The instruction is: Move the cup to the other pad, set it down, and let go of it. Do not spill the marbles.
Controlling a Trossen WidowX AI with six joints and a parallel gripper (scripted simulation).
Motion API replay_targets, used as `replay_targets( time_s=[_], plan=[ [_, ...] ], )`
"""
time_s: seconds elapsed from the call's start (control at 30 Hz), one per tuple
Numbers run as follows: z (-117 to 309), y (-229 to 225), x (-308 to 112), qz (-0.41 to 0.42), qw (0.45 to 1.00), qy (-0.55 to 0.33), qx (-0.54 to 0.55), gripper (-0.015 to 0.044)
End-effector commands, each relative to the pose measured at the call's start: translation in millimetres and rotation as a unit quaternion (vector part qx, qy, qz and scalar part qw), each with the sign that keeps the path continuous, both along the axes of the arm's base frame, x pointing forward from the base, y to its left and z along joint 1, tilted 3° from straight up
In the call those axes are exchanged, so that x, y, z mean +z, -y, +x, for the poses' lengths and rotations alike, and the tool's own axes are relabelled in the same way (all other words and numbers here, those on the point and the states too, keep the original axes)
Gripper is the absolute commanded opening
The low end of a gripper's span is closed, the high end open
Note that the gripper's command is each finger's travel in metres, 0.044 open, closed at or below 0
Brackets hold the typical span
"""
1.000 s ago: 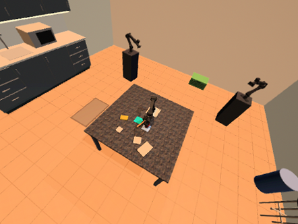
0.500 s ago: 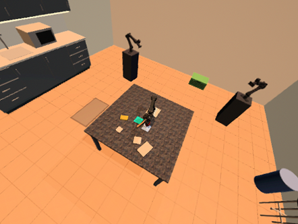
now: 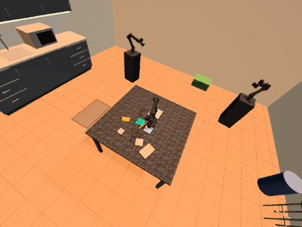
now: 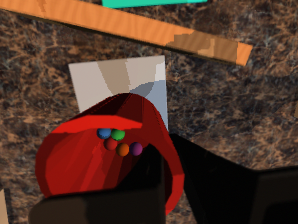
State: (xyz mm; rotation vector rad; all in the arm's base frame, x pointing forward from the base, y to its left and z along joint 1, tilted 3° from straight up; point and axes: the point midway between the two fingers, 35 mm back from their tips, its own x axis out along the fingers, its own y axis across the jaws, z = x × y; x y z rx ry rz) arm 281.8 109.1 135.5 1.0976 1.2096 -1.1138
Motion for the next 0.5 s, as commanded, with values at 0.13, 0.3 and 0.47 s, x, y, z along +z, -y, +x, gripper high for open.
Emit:
replay_targets(
  time_s=[0.13, 0.3, 0.47],
  plan=[
    [0, 1, 0, 0.000, 1.000, 0.000, 0.000, 0.0000],
    [-1, 10, 1, -0.001, 1.000, 0.001, -0.001, 0.0000],
    [-2, 22, 2, -0.001, 1.000, 0.001, -0.001, 0.0000]
  ],
)
